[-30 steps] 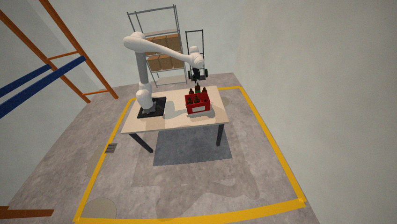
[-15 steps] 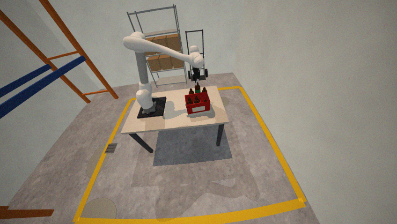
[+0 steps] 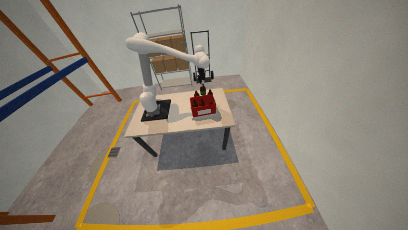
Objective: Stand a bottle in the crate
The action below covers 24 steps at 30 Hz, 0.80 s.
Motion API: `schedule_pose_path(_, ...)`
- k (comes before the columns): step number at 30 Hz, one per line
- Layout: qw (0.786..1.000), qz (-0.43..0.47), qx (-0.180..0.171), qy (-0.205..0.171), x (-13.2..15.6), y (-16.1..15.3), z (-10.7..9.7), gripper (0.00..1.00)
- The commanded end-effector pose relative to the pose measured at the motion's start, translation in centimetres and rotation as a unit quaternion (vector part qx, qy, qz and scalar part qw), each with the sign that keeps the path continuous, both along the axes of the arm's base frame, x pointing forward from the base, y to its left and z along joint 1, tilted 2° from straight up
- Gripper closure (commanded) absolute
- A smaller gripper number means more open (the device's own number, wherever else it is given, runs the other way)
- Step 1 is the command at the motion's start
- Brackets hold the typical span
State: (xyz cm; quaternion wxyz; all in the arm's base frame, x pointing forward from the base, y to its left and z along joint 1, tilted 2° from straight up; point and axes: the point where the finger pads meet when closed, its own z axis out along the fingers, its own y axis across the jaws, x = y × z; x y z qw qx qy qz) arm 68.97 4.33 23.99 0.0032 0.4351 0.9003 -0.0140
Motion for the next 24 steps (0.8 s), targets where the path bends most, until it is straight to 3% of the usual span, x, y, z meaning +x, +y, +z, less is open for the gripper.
schedule_pose_path(1, 1.0, 0.0, 0.0, 0.0, 0.0, 0.0, 0.4, 1.0)
schedule_pose_path(24, 1.0, 0.0, 0.0, 0.0, 0.0, 0.1, 2.1, 1.0)
